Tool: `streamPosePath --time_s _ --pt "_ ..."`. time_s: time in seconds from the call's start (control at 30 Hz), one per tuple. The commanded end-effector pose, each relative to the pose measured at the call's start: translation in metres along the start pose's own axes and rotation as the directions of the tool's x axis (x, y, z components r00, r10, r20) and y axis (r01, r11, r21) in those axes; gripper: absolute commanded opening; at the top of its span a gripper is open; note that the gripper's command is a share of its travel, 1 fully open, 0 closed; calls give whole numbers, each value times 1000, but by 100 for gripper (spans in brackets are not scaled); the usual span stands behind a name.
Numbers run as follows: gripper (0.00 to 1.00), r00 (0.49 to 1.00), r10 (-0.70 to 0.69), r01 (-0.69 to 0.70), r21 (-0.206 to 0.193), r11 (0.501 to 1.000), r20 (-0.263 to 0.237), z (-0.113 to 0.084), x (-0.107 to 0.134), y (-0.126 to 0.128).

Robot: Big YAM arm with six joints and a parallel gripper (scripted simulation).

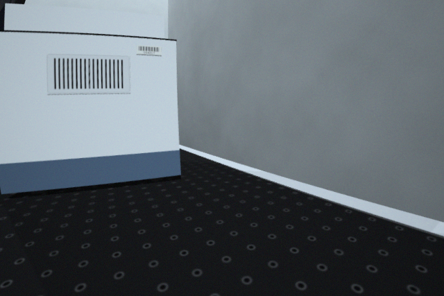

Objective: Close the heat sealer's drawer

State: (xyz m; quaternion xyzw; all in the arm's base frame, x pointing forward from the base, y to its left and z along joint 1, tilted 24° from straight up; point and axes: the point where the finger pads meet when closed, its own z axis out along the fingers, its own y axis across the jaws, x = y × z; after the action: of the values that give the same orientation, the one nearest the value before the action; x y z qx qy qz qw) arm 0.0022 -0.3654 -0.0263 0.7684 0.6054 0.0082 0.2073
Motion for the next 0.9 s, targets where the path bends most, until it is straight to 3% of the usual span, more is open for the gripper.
streamPosePath --time_s 0.0,0.47,0.63,0.87 --pt "0 1000 11 -11 3 1000 -16 6 6 -2" --pt "0 1000 11 -11 3 1000 -16 6 6 -2" --pt "0 1000 -3 3 -2 1000 8 -2 -3 14" --pt "0 1000 0 0 -2 1000 2 -1 -4 26"
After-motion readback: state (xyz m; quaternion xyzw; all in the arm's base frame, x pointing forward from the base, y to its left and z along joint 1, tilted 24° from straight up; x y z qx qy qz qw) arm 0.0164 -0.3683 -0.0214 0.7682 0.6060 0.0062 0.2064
